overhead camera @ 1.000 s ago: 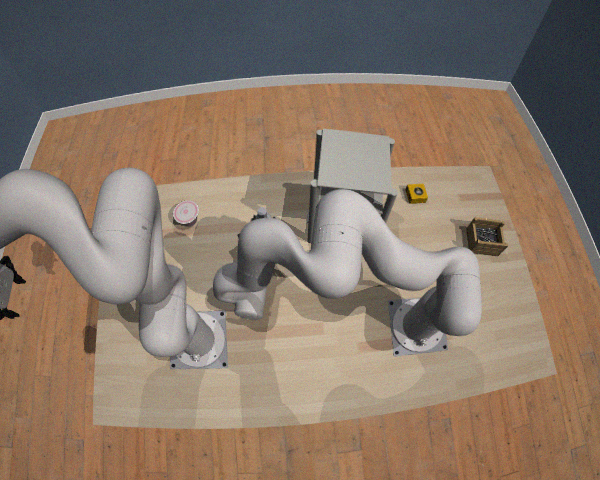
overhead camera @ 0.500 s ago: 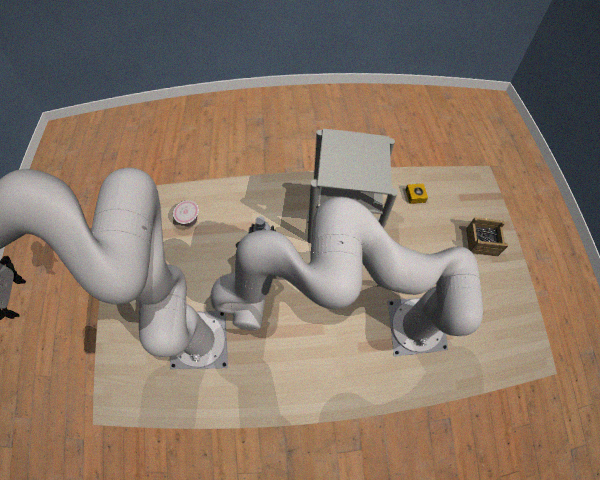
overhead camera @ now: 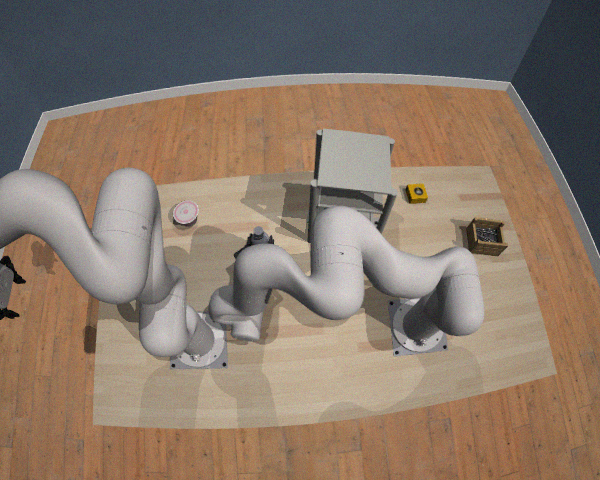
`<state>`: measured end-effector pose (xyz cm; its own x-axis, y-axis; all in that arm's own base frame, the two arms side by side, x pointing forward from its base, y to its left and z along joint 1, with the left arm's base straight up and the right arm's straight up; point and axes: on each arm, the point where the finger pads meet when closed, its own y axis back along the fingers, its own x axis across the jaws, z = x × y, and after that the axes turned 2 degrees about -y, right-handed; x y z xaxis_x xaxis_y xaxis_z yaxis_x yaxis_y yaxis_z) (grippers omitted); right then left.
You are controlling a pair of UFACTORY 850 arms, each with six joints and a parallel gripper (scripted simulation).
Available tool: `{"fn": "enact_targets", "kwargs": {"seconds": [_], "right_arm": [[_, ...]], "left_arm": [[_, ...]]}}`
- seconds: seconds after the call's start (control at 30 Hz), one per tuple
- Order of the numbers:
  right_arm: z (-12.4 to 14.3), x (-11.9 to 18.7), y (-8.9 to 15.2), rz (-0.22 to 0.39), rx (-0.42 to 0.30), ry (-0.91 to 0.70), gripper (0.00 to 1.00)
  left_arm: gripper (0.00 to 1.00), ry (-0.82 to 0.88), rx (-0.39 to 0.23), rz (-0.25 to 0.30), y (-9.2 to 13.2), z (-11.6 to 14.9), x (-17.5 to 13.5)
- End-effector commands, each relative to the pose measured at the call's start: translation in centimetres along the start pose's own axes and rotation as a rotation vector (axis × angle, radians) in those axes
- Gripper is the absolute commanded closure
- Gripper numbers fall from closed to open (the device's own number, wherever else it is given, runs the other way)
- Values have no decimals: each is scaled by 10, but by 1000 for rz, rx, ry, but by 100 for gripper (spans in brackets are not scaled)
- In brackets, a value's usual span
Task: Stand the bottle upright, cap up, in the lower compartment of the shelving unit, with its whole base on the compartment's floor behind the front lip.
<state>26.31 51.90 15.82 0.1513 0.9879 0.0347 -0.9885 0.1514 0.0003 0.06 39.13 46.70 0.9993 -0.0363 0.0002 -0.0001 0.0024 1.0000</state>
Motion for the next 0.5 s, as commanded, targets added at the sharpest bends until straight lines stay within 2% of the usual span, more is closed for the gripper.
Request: {"fn": "enact_targets", "kwargs": {"seconds": [0.0, 0.47], "right_arm": [[1, 1, 6, 0, -1, -2, 100], [1, 1, 9, 0, -1, -2, 100]], "left_arm": [[0, 0, 2, 0, 1, 0, 0], [0, 0, 2, 0, 1, 0, 0]]}}
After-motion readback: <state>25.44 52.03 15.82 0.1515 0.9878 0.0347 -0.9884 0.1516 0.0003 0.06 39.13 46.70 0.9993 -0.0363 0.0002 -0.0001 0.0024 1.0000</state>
